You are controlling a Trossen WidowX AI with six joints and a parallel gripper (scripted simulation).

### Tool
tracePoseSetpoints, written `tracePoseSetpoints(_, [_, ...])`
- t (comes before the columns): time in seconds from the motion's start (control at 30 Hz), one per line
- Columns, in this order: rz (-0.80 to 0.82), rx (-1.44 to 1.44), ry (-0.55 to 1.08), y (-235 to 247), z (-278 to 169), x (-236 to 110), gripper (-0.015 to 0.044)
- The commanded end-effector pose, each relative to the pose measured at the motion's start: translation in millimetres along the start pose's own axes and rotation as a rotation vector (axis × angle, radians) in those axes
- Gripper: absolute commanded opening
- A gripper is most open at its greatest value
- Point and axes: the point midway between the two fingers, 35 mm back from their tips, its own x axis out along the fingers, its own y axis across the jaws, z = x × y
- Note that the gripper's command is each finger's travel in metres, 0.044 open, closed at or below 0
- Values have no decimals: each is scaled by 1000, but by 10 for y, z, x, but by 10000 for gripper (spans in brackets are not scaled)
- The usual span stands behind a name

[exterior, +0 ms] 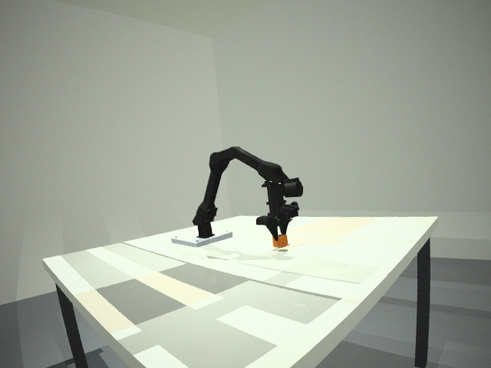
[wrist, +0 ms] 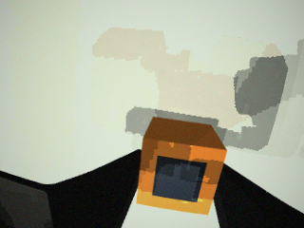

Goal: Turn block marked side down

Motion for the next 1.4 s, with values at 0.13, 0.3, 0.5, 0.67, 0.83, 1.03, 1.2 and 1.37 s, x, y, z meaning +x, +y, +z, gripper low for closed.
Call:
tracePoseSetpoints(0.13, [-5, -4, 7, -9, -14, 27, 78])
tracePoseSetpoints(0.3, [-5, -4, 7, -9, -14, 27, 45])
tracePoseSetpoints(0.5, [-5, -4, 7, -7, -10, -234, 0])
tracePoseSetpoints(0.67, [-5, -4, 7, -7, -11, -273, 0])
tracePoseSetpoints(0.83, [-6, -6, -43, -4, 2, -250, 0])
tracePoseSetpoints(1.03, [-6, -9, -130, 2, 16, -218, 0])
tracePoseSetpoints(1.2, [-7, -11, -202, 4, 20, -198, 0])
tracePoseSetpoints(1.37, [-7, -11, -274, 6, 16, -185, 0])
